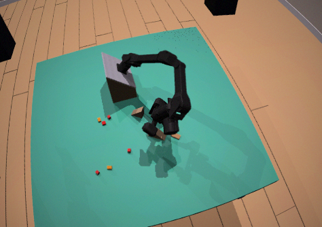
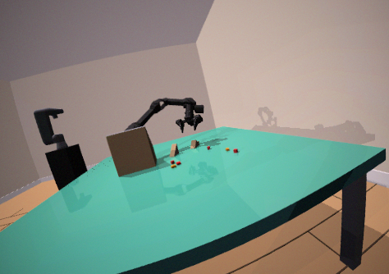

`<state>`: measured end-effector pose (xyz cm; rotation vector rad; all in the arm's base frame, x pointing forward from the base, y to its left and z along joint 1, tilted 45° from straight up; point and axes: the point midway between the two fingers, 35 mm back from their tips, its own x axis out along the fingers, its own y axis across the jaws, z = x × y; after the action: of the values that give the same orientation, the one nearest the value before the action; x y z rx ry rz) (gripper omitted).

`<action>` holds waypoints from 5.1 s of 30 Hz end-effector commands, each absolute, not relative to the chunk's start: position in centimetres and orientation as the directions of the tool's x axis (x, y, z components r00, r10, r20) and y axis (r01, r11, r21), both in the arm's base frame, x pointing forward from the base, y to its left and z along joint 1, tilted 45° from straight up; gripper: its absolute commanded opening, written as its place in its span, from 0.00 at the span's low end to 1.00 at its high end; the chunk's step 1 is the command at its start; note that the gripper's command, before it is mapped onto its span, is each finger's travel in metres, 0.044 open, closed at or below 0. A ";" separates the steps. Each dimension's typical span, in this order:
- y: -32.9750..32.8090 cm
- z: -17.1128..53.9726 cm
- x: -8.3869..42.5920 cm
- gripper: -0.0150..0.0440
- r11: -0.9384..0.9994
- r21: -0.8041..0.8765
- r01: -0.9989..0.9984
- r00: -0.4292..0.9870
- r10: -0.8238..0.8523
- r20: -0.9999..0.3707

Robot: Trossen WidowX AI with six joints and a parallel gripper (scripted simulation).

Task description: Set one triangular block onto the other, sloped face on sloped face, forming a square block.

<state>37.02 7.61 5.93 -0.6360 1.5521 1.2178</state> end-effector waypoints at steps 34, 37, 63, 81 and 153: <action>7.0 -2.3 35.8 1.00 0.392 0.496 -0.775 0.332 0.920 -0.208; 6.9 -1.7 35.1 1.00 0.369 0.457 -0.809 0.335 0.929 -0.157; 7.9 -1.7 34.2 1.00 0.353 0.357 -0.865 0.326 0.935 -0.137; 15.5 -1.7 36.7 1.00 0.337 0.395 -0.854 0.325 0.940 -0.100; 9.2 5.1 38.7 0.25 0.349 0.552 -0.757 0.343 0.932 -0.119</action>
<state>37.96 9.22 5.13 0.3747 0.3965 1.1765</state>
